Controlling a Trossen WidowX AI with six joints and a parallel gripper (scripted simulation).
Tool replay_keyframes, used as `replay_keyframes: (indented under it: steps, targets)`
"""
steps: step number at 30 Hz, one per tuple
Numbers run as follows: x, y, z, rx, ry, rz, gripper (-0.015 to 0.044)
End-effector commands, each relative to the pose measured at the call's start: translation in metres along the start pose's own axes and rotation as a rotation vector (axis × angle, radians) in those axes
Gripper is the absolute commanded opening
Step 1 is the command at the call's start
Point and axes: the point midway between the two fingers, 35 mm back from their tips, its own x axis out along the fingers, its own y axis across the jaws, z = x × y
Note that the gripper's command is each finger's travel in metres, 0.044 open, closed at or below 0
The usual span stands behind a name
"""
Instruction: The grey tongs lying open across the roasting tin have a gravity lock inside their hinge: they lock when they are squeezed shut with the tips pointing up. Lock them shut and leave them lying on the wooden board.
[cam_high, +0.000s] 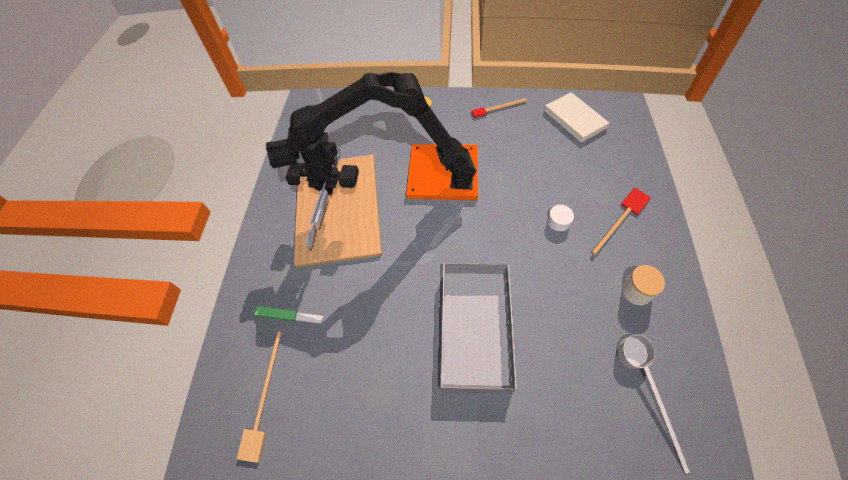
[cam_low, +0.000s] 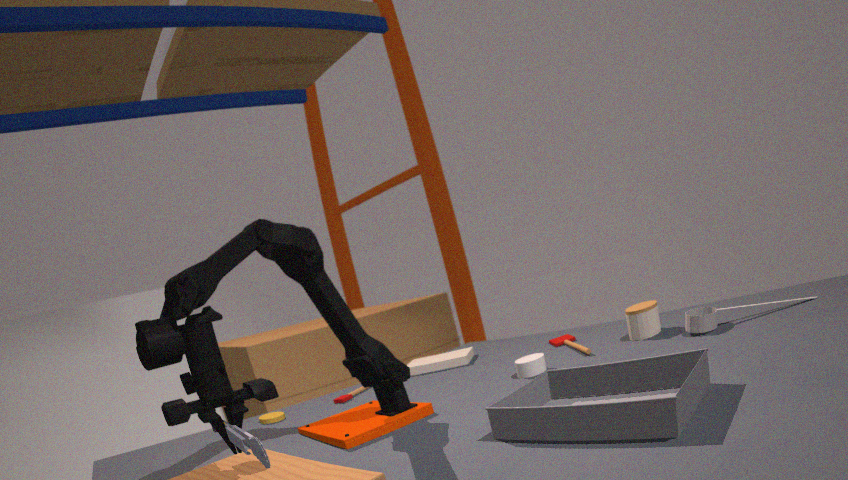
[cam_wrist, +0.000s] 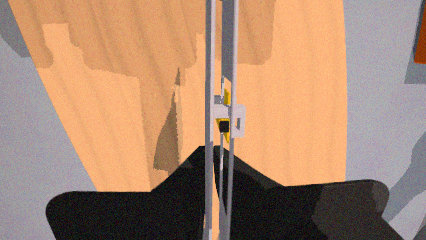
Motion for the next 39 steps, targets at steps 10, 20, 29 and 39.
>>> replay_keyframes:
  steps: [10,20,29,39]
  targets:
    - [0.021,-0.003,0.001,0.000,-0.001,0.002,-0.0150]
    - [0.026,-0.005,0.002,0.003,-0.001,-0.003,-0.0097]
    - [0.026,-0.005,0.002,0.003,-0.001,-0.003,0.0139]
    - [0.026,-0.005,0.002,0.003,-0.001,-0.003,0.0401]
